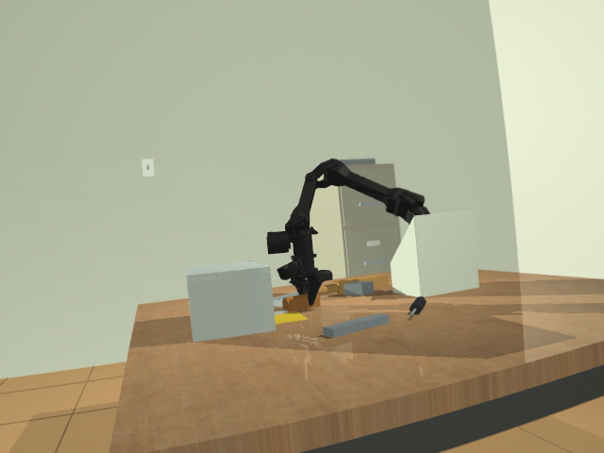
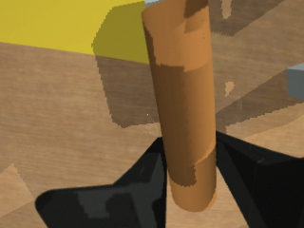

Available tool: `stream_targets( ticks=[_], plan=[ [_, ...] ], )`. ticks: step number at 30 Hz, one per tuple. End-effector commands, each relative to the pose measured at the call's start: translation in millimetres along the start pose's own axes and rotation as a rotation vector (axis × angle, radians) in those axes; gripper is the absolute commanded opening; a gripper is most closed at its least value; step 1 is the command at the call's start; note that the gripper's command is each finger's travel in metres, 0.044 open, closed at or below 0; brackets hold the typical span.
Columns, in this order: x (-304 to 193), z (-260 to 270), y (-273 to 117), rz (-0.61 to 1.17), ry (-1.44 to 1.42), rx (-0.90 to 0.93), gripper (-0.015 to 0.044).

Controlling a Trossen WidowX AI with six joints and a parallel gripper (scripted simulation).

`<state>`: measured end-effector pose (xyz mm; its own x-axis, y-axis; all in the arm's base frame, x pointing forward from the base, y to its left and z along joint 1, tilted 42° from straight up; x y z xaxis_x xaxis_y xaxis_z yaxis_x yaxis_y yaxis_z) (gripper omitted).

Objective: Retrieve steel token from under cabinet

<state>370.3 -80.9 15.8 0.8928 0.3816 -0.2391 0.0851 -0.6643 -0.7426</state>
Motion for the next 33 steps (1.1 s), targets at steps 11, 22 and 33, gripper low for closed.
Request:
stream_targets(
  ticks=[11, 22, 33],
  plan=[
    [-16.5, 1.9, 1.3, 0.003, -0.005, 0.003, 0.0],
    [-28.1, 3.0, 1.4, 0.004, -0.005, 0.003, 0.0],
    [-40.3, 4.2, 1.5, 0.004, -0.006, 0.003, 0.0]
  ],
)
Point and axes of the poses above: the point midway between the two fingers, 35 mm back from their tips, its own y axis out along the fingers, its own z axis across the jaws, x = y × z, the point moved 9 cm from there along -y, back along the fingers, and after that the axes turned 8 degrees about -y, right-handed, at the moved point
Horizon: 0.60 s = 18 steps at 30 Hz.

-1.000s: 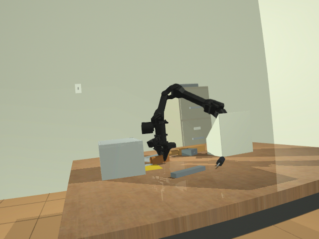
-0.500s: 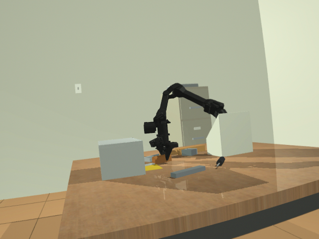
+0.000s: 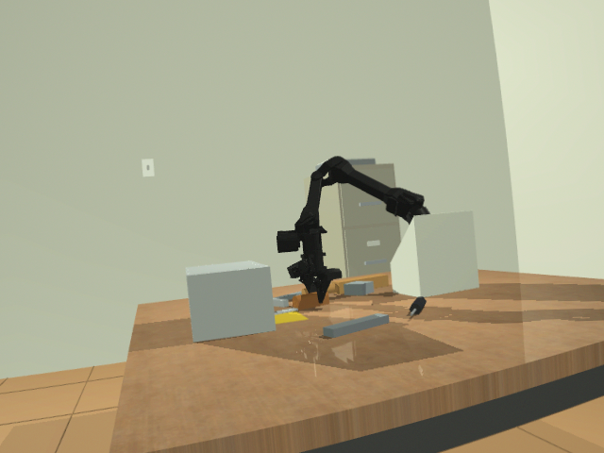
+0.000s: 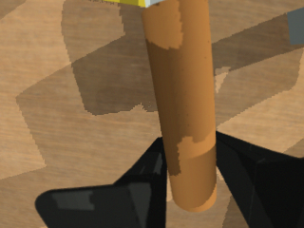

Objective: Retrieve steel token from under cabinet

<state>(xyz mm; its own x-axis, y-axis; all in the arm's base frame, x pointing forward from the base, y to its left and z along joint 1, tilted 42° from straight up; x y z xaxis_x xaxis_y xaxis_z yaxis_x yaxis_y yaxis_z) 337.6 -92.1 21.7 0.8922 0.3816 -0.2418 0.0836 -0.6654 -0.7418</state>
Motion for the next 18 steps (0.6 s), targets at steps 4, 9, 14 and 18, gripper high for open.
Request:
stream_targets(
  ticks=[4, 9, 14, 18],
  plan=[
    [-9.8, 1.1, 1.2, 0.002, -0.004, 0.003, 0.0],
    [-15.4, 1.7, 1.3, 0.003, -0.004, 0.003, 0.0],
    [-21.1, 2.2, 1.3, 0.003, -0.005, 0.003, 0.0],
    [-25.8, 2.6, 1.3, 0.003, -0.005, 0.004, 0.0]
  ],
)
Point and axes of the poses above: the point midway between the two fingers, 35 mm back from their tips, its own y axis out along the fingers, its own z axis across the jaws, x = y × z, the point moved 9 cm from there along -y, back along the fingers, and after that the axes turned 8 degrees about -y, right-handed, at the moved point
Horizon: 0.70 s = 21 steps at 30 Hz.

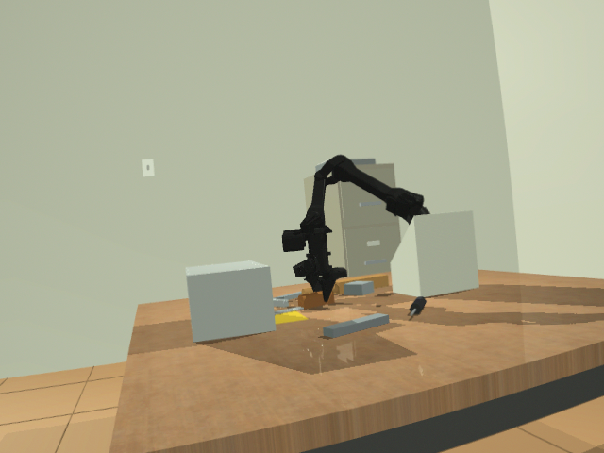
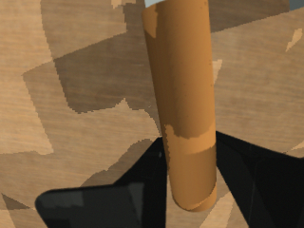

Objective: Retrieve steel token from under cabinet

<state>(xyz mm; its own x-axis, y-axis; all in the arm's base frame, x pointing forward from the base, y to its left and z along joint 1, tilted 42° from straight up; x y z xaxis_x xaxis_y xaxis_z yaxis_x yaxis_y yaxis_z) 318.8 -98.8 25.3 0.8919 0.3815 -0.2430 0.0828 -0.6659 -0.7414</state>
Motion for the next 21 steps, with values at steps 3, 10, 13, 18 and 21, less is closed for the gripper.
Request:
stream_targets(
  ticks=[3, 10, 13, 18, 21],
  plan=[
    [-9.1, 1.1, 1.2, 0.002, -0.004, 0.004, 0.0],
    [-17.3, 1.8, 1.2, 0.003, -0.004, 0.004, 0.0],
    [-20.8, 2.1, 1.3, 0.003, -0.005, 0.004, 0.0],
    [-27.0, 2.7, 1.3, 0.003, -0.005, 0.004, 0.0],
    [-30.7, 3.0, 1.3, 0.003, -0.005, 0.004, 0.0]
  ],
)
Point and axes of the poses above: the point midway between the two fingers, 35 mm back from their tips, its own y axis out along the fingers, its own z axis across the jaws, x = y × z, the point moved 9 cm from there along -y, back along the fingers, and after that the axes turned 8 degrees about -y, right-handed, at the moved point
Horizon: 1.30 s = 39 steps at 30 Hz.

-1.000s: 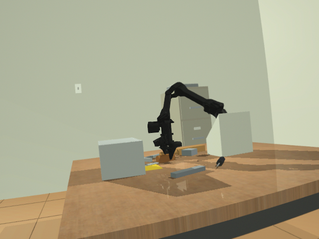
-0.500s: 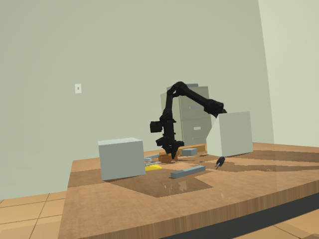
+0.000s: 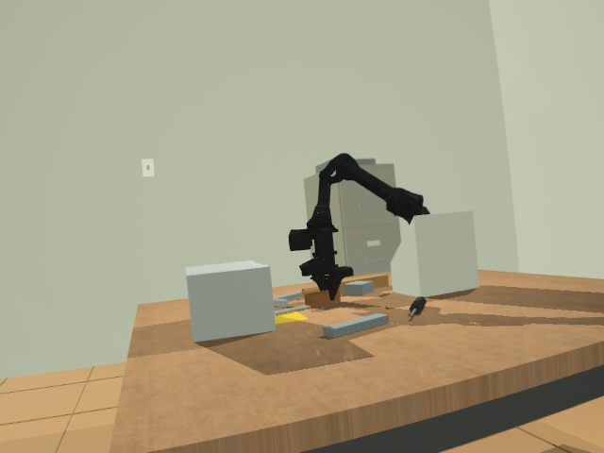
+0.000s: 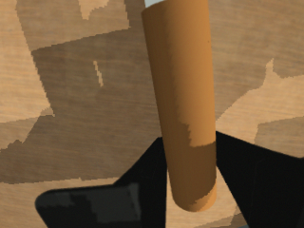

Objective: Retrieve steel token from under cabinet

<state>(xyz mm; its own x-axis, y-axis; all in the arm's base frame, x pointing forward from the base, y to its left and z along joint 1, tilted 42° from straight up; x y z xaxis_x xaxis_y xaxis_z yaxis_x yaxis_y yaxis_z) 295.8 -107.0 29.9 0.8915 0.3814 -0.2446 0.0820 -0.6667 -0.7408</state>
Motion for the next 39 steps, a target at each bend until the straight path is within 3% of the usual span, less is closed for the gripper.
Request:
stream_targets(
  ticks=[1, 39],
  plan=[
    [-7.2, 1.0, 1.2, 0.002, -0.004, 0.004, 0.0],
    [-57.1, 4.3, 1.4, 0.004, -0.006, 0.005, 0.0]
  ],
)
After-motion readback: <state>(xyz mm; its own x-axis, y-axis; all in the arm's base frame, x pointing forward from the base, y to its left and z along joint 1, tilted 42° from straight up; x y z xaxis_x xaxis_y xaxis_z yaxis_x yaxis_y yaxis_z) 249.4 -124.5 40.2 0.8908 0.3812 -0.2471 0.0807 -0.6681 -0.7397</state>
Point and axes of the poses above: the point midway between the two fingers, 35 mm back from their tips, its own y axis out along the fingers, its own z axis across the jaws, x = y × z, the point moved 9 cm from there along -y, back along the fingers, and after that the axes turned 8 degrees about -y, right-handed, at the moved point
